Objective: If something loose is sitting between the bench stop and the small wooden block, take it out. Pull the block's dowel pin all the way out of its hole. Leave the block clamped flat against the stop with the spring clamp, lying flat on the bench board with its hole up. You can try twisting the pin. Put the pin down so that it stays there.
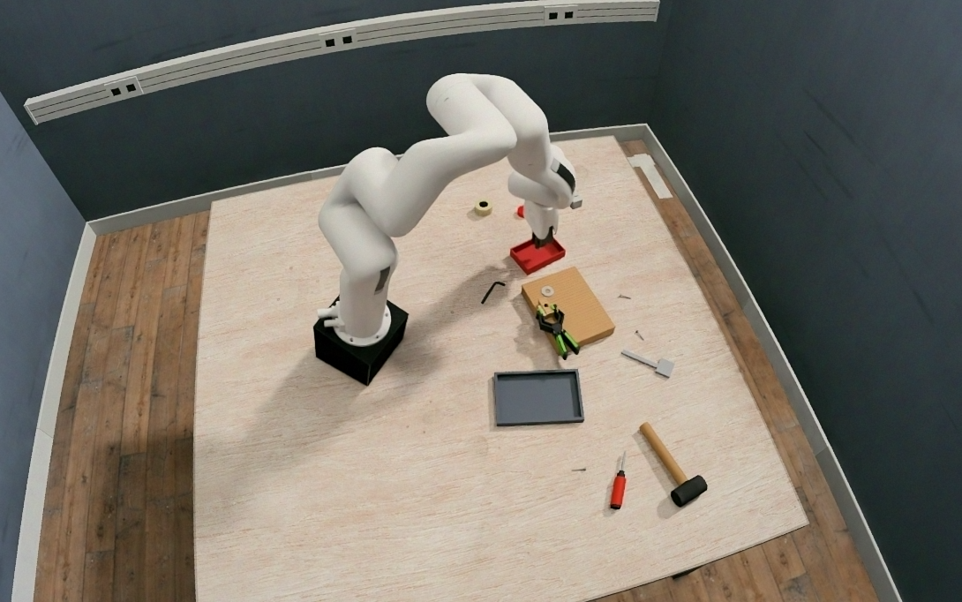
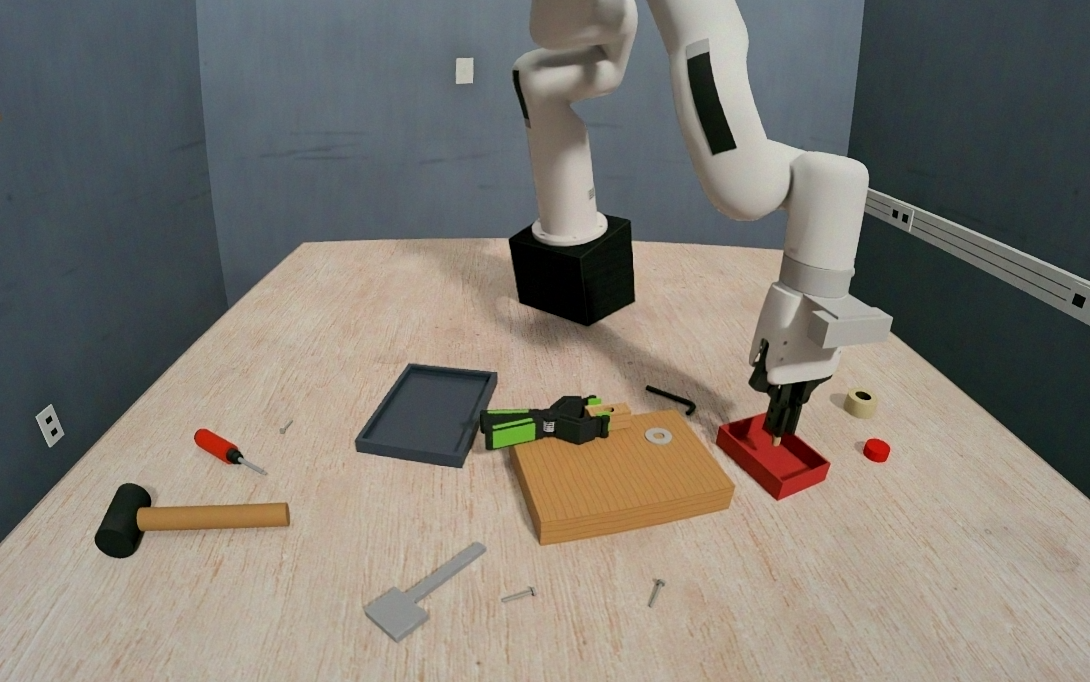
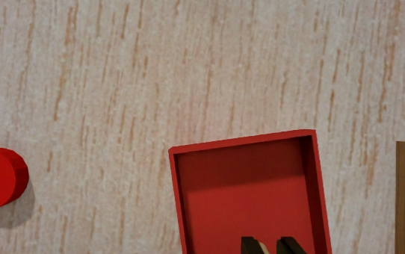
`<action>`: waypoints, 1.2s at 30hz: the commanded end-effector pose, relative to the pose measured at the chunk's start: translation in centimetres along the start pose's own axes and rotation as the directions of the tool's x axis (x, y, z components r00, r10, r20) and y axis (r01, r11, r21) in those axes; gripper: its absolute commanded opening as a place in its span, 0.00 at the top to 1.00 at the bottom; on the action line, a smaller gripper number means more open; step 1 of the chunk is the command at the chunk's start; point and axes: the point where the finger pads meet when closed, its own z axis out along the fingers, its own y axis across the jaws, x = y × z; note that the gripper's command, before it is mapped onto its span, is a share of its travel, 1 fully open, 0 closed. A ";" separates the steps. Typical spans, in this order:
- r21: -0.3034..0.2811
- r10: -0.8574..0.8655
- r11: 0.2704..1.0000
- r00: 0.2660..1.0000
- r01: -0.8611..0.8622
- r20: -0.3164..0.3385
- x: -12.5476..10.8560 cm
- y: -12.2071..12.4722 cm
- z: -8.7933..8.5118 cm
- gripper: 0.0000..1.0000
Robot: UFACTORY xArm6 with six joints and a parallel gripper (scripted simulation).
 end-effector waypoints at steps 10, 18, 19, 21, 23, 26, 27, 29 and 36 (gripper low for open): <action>0.001 0.000 1.000 1.000 0.000 -0.004 0.2 0.0 1.1 1.00; 0.001 0.000 1.000 1.000 0.000 -0.004 0.2 0.0 1.5 1.00; 0.001 0.000 1.000 1.000 0.000 -0.004 0.2 0.0 1.6 1.00; 0.001 0.000 1.000 1.000 0.000 -0.004 0.2 0.0 1.7 1.00; 0.001 0.000 1.000 1.000 0.000 -0.004 0.2 0.0 1.8 1.00; 0.001 0.000 1.000 1.000 0.000 -0.004 0.2 0.0 1.9 1.00; 0.001 0.000 1.000 1.000 0.000 -0.004 0.2 0.0 2.0 1.00; 0.001 0.000 1.000 1.000 0.000 -0.004 0.2 0.0 2.0 1.00; 0.001 0.000 1.000 1.000 0.000 -0.004 0.2 0.0 2.1 1.00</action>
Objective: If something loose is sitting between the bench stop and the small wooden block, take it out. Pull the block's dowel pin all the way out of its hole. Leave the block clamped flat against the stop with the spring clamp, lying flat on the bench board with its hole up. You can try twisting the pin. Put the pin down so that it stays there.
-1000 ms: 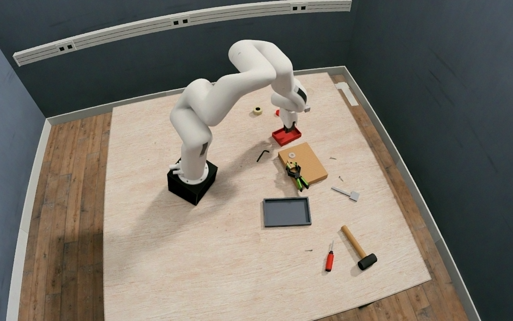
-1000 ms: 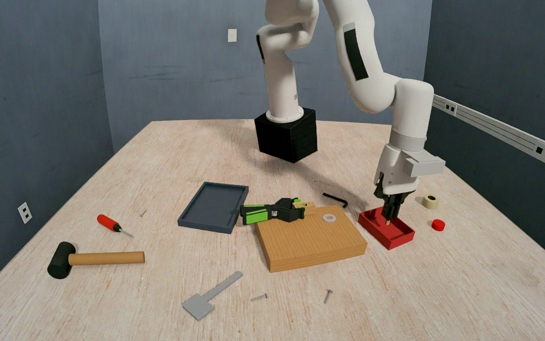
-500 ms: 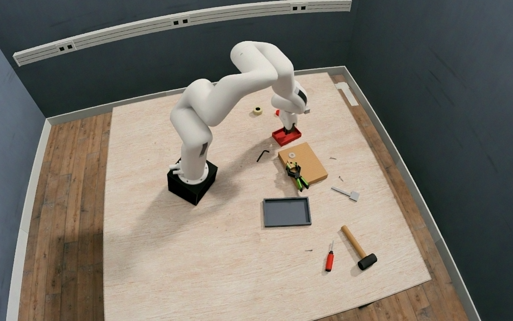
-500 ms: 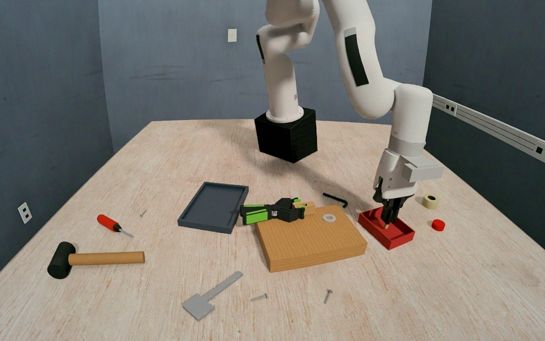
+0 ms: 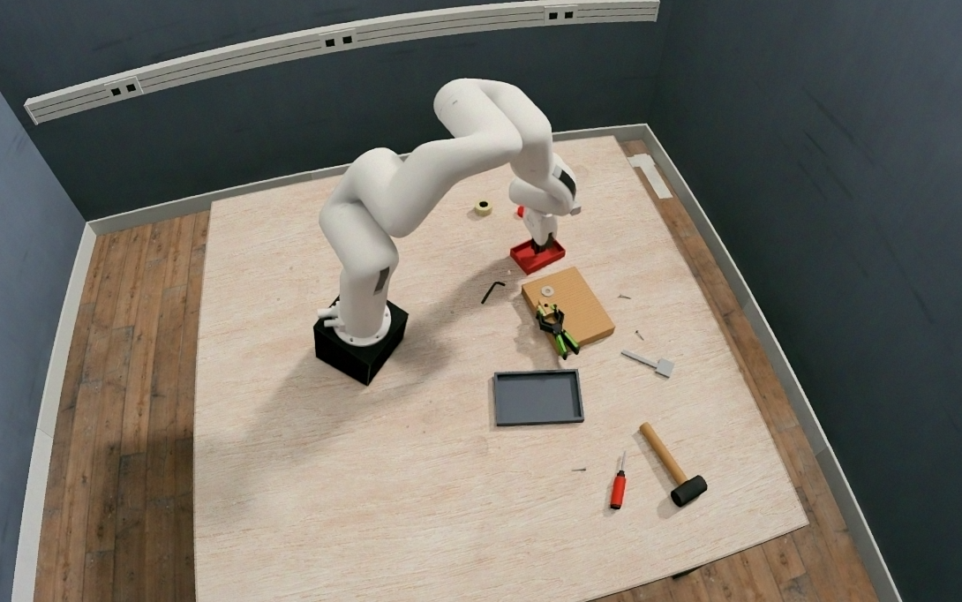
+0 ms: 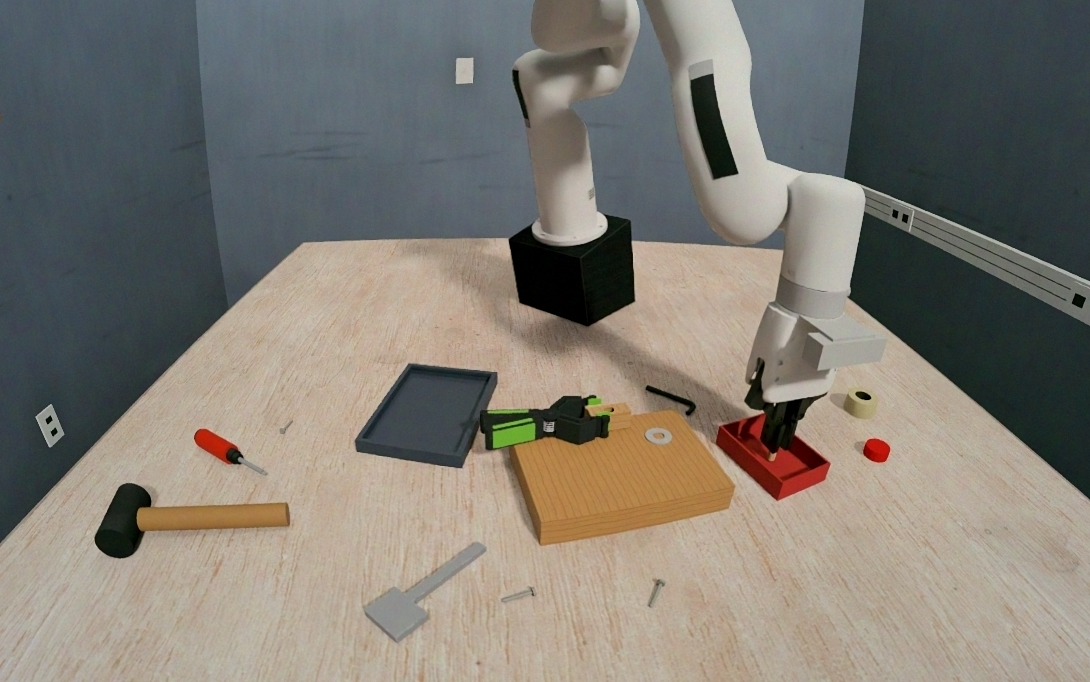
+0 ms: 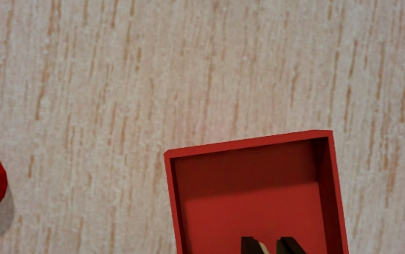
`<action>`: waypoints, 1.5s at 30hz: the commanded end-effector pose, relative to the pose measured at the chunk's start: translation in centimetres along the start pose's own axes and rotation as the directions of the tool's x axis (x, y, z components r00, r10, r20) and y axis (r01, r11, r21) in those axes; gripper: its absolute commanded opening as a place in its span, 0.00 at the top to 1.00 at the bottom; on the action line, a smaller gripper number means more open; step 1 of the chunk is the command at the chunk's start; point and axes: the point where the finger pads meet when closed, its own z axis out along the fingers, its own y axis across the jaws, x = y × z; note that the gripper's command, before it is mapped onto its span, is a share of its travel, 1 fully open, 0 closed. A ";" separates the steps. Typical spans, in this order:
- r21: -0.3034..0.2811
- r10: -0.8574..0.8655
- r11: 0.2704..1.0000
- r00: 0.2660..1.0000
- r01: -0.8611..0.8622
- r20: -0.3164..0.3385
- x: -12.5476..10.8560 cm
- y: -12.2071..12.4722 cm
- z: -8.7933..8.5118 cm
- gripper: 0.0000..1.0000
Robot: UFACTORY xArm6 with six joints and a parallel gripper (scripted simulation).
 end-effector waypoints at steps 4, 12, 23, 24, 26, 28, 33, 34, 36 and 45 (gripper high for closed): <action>0.001 0.000 1.000 1.000 0.000 -0.004 0.2 0.0 0.0 1.00; 0.001 0.000 1.000 1.000 0.000 -0.004 0.2 0.0 0.0 1.00; 0.001 0.000 1.000 1.000 0.000 -0.004 0.2 0.0 0.0 1.00; 0.001 0.000 1.000 1.000 0.000 -0.004 0.2 0.0 0.0 0.72; 0.001 0.000 1.000 1.000 0.000 -0.004 0.2 0.0 0.0 0.72; 0.001 0.000 1.000 1.000 0.000 -0.004 0.2 0.0 0.0 0.72; 0.001 0.000 1.000 1.000 0.000 -0.004 0.2 0.0 0.0 0.72; 0.001 0.000 1.000 1.000 0.000 -0.004 0.2 0.0 0.0 0.72; 0.001 0.000 1.000 1.000 0.000 -0.004 0.2 0.0 0.0 0.72; 0.001 0.000 1.000 1.000 0.000 -0.004 0.2 0.0 0.0 0.72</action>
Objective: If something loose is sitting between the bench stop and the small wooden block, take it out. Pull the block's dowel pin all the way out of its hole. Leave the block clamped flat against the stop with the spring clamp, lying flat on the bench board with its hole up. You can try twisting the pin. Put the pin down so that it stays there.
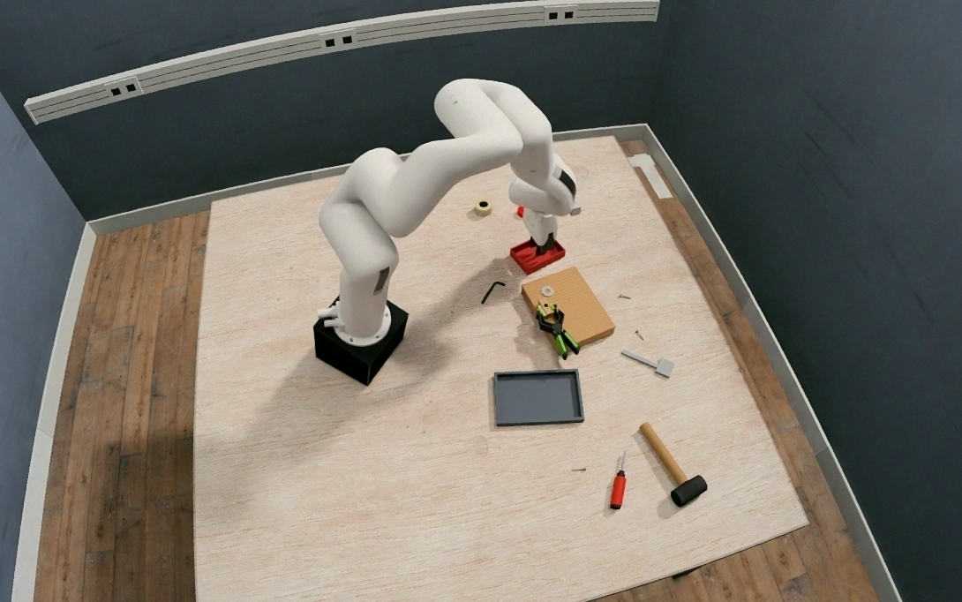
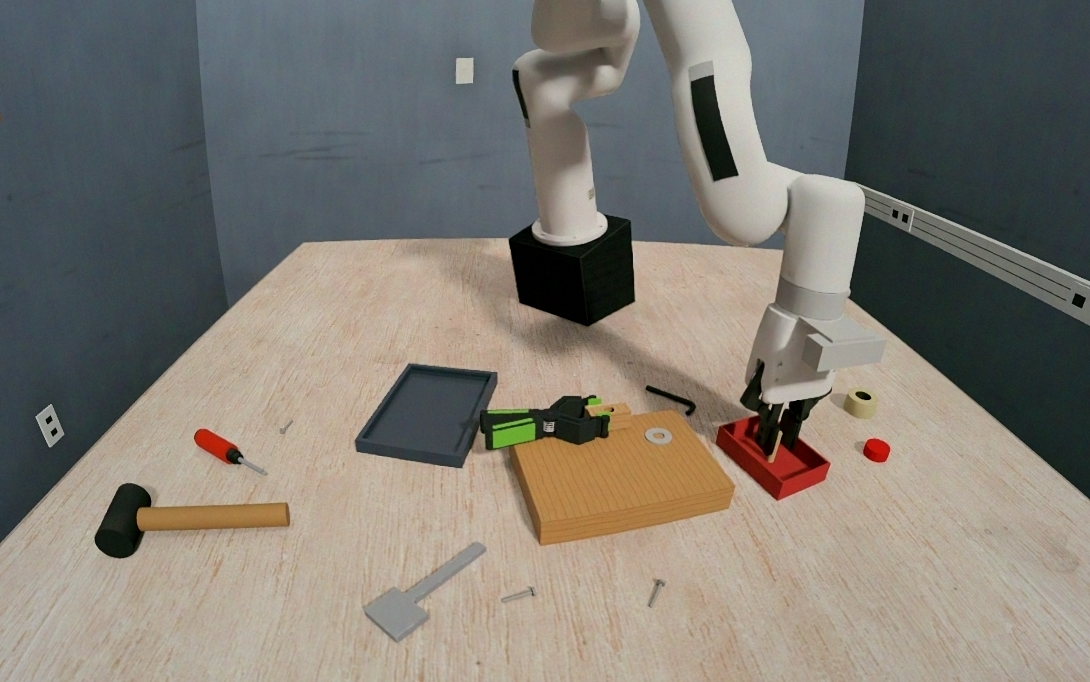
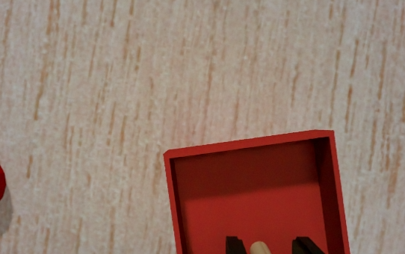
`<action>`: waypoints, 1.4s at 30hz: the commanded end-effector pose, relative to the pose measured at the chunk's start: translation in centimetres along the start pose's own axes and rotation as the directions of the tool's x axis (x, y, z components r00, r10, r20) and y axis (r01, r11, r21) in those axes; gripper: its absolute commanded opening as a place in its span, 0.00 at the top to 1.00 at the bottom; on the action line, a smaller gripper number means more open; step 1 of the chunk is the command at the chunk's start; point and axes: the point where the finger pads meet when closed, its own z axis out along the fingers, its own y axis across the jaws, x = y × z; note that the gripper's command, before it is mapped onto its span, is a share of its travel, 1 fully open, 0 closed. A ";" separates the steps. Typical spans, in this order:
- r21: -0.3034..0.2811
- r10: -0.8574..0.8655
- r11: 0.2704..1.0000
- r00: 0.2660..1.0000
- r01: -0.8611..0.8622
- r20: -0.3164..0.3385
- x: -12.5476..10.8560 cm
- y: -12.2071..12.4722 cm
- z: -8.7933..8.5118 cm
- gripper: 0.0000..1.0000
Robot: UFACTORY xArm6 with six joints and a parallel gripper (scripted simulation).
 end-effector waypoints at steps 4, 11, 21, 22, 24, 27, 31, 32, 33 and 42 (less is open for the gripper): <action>0.001 0.000 1.000 1.000 0.000 -0.004 0.2 0.0 -0.1 0.72; 0.001 0.000 1.000 1.000 0.000 -0.004 0.2 0.0 -0.1 0.72; 0.001 0.000 1.000 1.000 0.000 -0.004 0.2 0.0 -0.3 0.72; 0.001 0.000 1.000 1.000 0.000 -0.004 0.2 0.0 -0.4 0.72; 0.001 0.000 1.000 1.000 0.000 -0.004 0.2 0.0 -0.5 0.72; 0.001 0.000 1.000 1.000 0.000 -0.004 0.2 0.0 -0.9 0.72; 0.001 0.000 1.000 1.000 0.000 -0.004 0.2 0.0 -1.7 0.72; 0.001 0.000 1.000 1.000 0.000 -0.004 0.2 0.0 -1.9 0.72; 0.001 0.000 1.000 1.000 0.000 -0.004 0.2 0.0 -1.9 0.72; 0.001 0.000 1.000 1.000 0.000 -0.004 0.2 0.0 -4.4 0.72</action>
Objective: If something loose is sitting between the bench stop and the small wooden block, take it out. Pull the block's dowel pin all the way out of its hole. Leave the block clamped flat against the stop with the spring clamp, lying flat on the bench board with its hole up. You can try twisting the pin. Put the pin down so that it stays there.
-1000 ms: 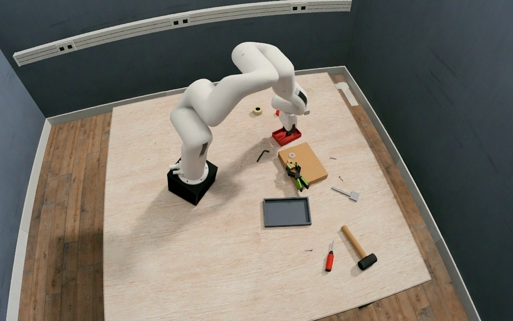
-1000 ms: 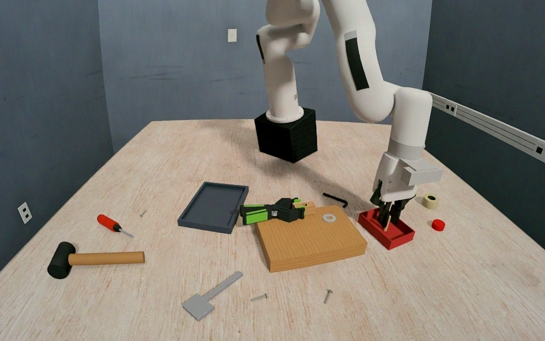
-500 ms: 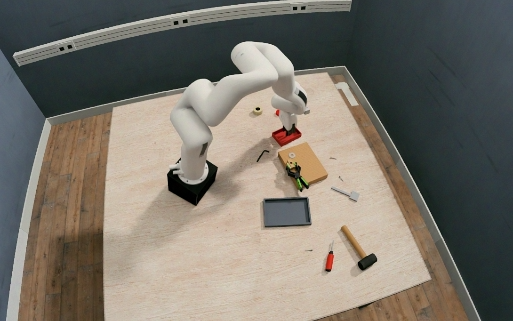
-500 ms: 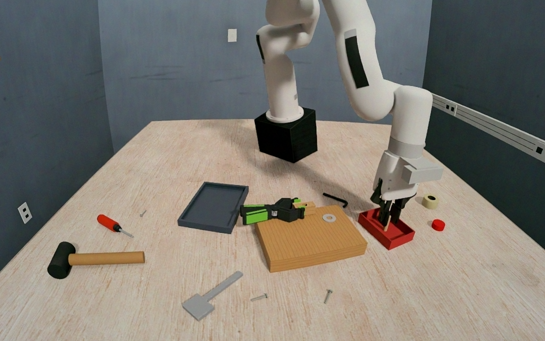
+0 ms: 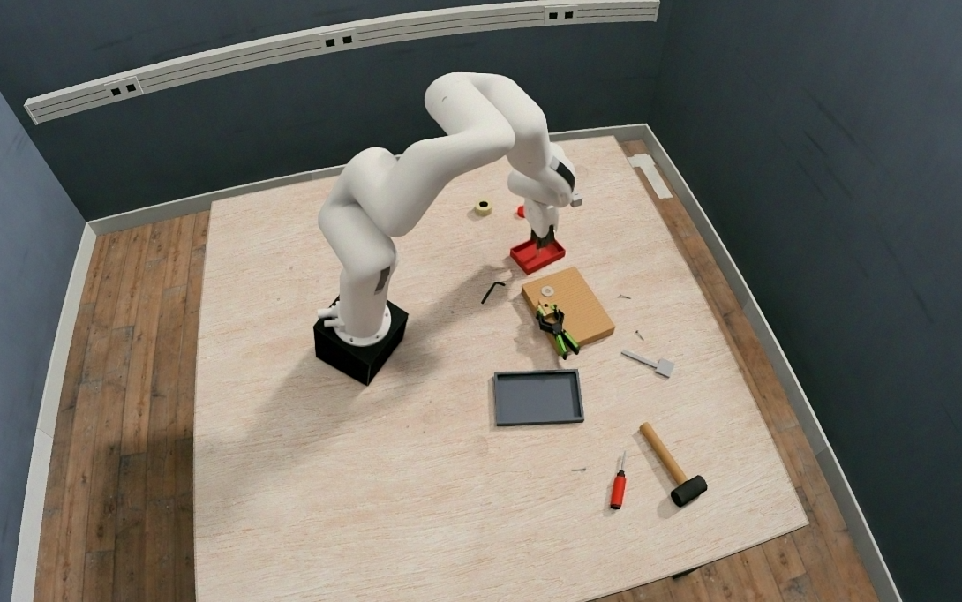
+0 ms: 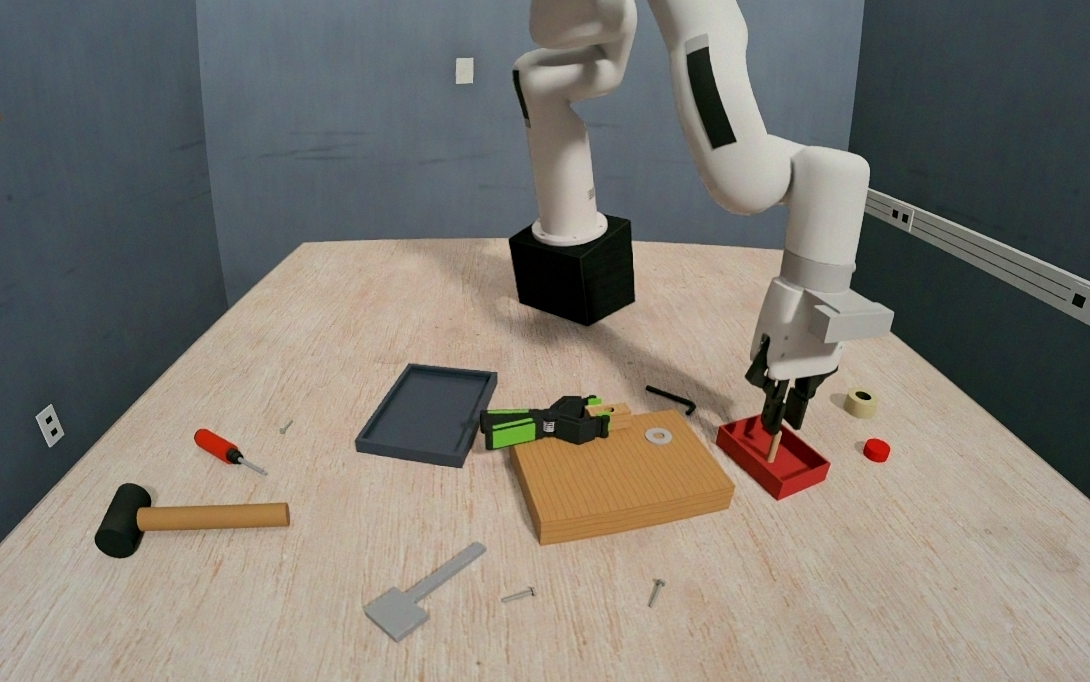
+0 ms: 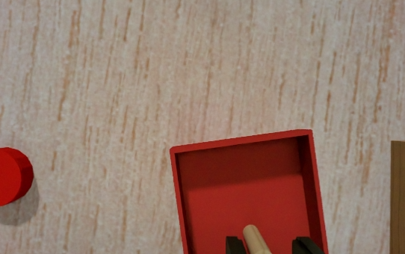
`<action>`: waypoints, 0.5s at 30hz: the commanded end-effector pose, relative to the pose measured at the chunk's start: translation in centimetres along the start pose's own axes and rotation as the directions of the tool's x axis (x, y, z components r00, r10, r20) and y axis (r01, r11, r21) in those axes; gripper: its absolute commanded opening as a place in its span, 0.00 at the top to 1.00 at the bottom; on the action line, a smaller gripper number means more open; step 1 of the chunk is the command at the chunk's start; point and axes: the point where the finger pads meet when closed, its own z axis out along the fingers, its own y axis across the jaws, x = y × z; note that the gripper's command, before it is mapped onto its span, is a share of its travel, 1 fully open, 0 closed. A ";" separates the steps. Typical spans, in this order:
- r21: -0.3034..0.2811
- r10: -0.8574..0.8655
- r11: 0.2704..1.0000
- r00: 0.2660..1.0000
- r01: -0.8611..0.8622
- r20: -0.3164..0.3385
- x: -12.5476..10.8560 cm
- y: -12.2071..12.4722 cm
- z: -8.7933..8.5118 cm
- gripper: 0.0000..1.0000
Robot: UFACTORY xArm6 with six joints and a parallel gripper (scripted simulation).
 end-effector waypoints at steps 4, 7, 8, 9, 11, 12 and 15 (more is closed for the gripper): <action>0.001 0.000 1.000 1.000 0.000 -0.004 0.2 0.0 -2.9 0.72; 0.002 0.000 1.000 1.000 0.000 -0.004 0.2 0.0 -4.0 0.72; 0.002 0.000 1.000 1.000 0.000 -0.004 0.2 0.0 -4.0 0.72; 0.002 0.000 1.000 1.000 0.000 -0.004 0.2 0.0 -4.0 0.72; 0.002 0.000 1.000 1.000 0.000 -0.004 0.2 0.0 -4.8 0.72; 0.002 0.000 1.000 1.000 0.000 -0.004 0.2 0.0 -5.1 0.72; 0.002 0.000 1.000 1.000 0.000 -0.004 0.2 0.0 -6.2 0.72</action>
